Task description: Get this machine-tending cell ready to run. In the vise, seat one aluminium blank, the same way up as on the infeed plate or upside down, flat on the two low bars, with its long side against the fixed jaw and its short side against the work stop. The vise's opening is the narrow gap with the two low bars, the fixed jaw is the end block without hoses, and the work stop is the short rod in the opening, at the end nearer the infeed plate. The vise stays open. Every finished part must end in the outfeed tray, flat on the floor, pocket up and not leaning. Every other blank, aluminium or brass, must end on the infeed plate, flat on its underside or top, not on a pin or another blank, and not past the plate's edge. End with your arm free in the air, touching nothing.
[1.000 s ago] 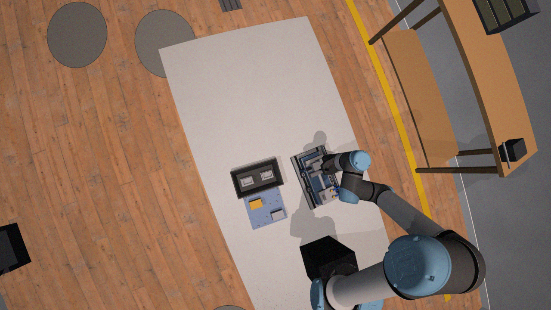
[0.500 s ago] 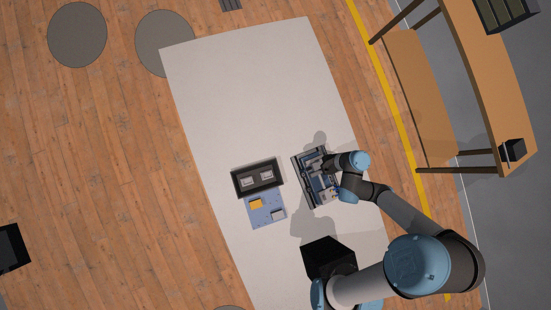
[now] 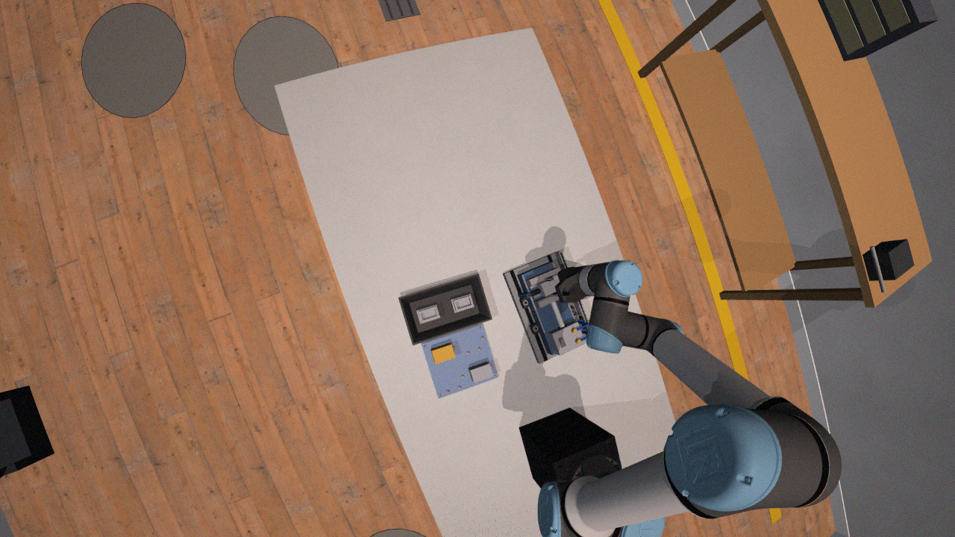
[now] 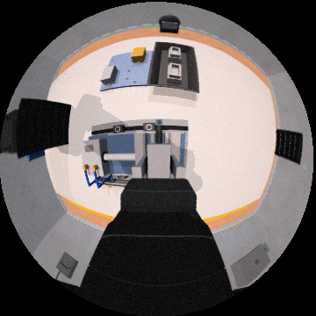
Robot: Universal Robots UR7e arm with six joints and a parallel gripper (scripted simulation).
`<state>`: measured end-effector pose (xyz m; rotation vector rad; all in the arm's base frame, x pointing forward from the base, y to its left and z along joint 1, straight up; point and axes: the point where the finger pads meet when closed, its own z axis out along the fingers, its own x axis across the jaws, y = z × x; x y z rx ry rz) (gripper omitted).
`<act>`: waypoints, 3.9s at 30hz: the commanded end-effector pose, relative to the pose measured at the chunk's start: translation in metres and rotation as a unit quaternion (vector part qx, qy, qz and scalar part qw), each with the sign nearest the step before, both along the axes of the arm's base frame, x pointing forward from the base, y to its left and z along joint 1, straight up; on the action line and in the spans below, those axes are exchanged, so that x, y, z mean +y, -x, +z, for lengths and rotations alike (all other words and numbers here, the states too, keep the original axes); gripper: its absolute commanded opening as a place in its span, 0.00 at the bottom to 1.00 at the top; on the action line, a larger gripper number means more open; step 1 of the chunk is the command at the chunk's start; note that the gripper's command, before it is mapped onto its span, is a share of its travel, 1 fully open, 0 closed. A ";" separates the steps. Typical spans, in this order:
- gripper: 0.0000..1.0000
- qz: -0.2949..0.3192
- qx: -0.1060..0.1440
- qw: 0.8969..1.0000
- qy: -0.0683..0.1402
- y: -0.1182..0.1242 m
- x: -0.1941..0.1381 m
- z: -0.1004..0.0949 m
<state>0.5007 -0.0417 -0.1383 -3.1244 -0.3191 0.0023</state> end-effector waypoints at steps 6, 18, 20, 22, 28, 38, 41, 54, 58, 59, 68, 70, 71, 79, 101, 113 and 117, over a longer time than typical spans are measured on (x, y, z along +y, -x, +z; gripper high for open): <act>0.00 0.000 -0.002 1.000 0.000 -0.003 0.000 0.000; 0.00 0.000 -0.002 1.000 0.000 -0.003 0.000 0.000; 0.00 0.000 -0.002 1.000 0.000 -0.003 0.000 0.000; 1.00 0.000 -0.002 1.000 0.000 -0.003 0.000 0.000; 1.00 0.000 -0.002 1.000 0.000 -0.002 0.000 0.000; 1.00 0.000 -0.002 1.000 0.000 -0.002 0.000 0.000; 1.00 0.000 -0.002 1.000 0.000 -0.002 0.000 0.000; 1.00 0.000 -0.002 1.000 0.000 -0.002 0.000 0.000; 1.00 0.000 -0.002 1.000 0.000 -0.002 0.000 0.001; 1.00 0.000 -0.002 1.000 0.000 -0.003 0.000 0.002; 1.00 0.000 -0.002 1.000 0.000 -0.002 0.000 0.010; 1.00 0.000 -0.002 1.000 0.000 -0.002 0.001 0.014; 1.00 0.000 -0.002 1.000 0.000 -0.002 0.001 0.017; 1.00 0.000 -0.002 1.000 0.000 -0.001 0.001 0.040; 1.00 0.000 -0.004 1.000 0.001 -0.004 0.000 0.078; 0.00 0.000 -0.002 1.000 0.000 -0.002 0.000 0.077; 0.00 0.000 -0.002 1.000 0.000 -0.002 0.000 0.077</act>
